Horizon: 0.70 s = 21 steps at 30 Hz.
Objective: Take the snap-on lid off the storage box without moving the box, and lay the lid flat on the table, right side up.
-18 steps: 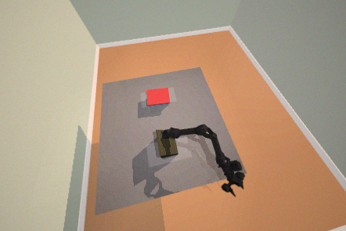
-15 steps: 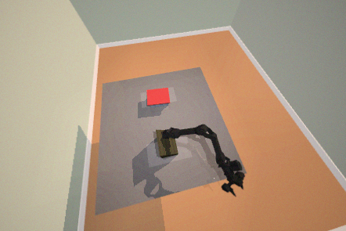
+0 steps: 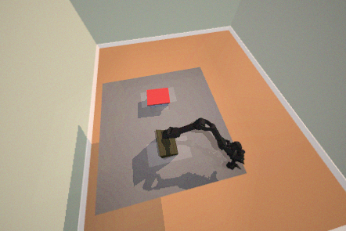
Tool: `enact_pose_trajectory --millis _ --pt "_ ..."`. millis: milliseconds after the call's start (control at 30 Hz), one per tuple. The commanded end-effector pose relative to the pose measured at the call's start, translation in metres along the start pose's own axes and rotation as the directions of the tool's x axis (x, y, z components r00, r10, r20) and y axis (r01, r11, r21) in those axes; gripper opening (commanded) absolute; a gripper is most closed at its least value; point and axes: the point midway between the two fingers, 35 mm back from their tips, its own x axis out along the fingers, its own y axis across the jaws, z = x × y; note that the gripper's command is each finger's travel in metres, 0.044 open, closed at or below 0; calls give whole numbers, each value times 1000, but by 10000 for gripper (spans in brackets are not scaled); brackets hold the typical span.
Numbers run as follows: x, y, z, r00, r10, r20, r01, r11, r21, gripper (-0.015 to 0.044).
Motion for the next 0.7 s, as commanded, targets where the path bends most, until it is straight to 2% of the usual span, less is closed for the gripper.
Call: enact_pose_trajectory --millis 0,133,367,433,667 --pt "-28 52 -16 996 91 -12 -90 993 72 235" --pt "-49 85 -24 988 152 -18 -149 981 125 235" --pt "-118 164 -48 948 313 -57 -286 917 279 235" --pt "-125 170 -51 942 328 -63 -297 909 294 235" --pt "-205 228 -81 869 475 -137 -375 815 443 235"
